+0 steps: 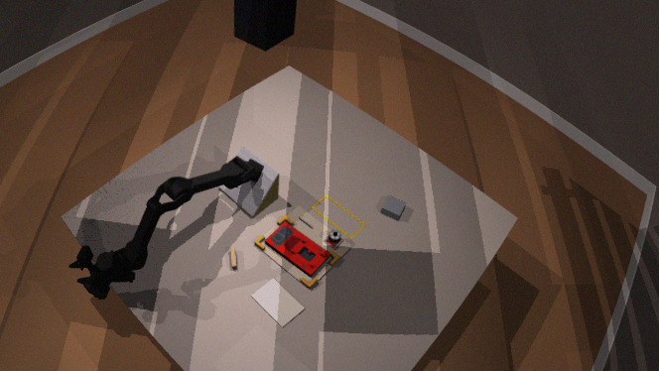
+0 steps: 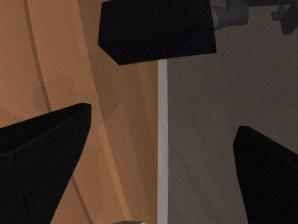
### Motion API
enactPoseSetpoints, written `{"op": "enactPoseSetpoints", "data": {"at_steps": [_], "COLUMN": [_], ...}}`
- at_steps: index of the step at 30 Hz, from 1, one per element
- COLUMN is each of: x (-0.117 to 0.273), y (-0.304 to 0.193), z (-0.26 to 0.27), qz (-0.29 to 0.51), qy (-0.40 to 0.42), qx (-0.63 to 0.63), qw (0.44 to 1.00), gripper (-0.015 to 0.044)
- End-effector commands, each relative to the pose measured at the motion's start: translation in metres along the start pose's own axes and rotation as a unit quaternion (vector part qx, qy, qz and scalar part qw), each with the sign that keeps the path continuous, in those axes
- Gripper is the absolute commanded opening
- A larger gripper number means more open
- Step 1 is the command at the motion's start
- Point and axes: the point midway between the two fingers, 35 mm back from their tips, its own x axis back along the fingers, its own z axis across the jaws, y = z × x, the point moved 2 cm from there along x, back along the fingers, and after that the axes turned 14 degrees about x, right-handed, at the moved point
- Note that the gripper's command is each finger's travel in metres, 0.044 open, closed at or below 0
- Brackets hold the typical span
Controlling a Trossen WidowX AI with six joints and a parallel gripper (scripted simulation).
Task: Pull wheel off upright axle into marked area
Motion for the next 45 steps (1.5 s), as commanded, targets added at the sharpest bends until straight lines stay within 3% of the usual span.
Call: {"op": "enactPoseSetpoints", "data": {"at_steps": [1, 25, 45], "x": [0.020, 0.180, 0.368], "y": [0.020, 0.122, 0.158], "z": [0.019, 0.100, 0.153], "qz": [-0.026, -0.152, -0.222], "qy": [0.038, 0.263, 0.469], "qx": [-0.015, -0.098, -0.092], "qw": [0.999, 0.948, 0.850], "gripper": [0.0300, 0.0300, 0.0300]}}
